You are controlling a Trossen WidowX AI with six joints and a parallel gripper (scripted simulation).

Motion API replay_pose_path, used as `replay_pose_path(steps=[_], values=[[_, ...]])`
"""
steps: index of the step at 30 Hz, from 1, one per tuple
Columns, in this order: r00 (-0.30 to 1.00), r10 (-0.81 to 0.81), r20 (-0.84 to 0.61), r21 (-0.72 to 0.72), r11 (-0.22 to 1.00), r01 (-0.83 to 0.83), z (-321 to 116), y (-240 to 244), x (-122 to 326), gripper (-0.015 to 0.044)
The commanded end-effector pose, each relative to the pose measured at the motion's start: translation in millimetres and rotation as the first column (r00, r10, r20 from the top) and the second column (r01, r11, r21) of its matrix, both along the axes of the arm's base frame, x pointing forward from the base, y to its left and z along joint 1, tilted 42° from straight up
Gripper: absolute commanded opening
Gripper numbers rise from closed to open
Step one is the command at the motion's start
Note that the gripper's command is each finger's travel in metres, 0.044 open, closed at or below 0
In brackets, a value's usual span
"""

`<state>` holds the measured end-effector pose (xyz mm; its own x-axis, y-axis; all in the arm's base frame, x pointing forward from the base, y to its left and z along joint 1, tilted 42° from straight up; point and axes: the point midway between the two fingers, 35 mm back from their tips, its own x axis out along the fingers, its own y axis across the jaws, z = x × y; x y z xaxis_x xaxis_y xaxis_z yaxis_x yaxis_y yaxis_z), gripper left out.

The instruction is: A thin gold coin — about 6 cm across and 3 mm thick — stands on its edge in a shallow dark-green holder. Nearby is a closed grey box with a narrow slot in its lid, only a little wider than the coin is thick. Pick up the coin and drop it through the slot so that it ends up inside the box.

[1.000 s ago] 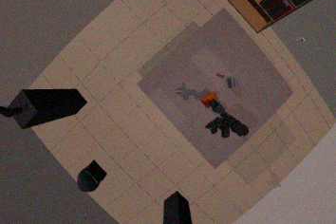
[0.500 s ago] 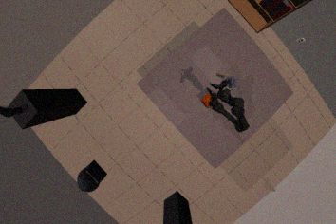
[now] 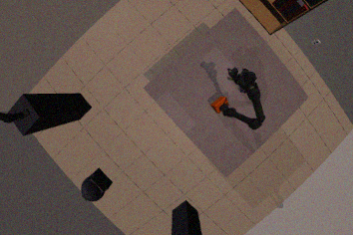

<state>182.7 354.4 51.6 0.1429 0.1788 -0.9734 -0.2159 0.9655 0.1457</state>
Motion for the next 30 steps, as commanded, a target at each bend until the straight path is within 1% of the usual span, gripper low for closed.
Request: replay_pose_path(steps=[1,4,7,9,12,13,14,23,27,30], values=[[0.932,-0.361,0.034,-0.186,0.914,0.361,-31.6,-54.4,42.2,0.0161],[0.821,-0.561,0.11,-0.287,0.772,0.566,-48.4,-94.1,63.6,0.0161],[0.681,-0.7,0.215,-0.355,0.593,0.723,-61.1,-133.9,79.9,0.0161],[0.577,-0.761,0.297,-0.382,0.459,0.802,-67.8,-160.7,88.4,0.0161],[0.413,-0.803,0.429,-0.391,0.247,0.887,-75.4,-201.2,97.9,0.0161],[0.365,-0.804,0.469,-0.387,0.184,0.904,-77.1,-212.9,99.9,0.0161],[0.337,-0.803,0.492,-0.383,0.148,0.912,-78.0,-219.6,100.8,0.0161],[0.328,-0.802,0.499,-0.381,0.136,0.914,-78.3,-221.8,101.1,0.0161],[0.327,-0.802,0.5,-0.381,0.136,0.915,-102.3,-243.4,100.5,0.0161],[0.327,-0.802,0.5,-0.381,0.136,0.915,-104.3,-245.3,100.3,0.0161]])
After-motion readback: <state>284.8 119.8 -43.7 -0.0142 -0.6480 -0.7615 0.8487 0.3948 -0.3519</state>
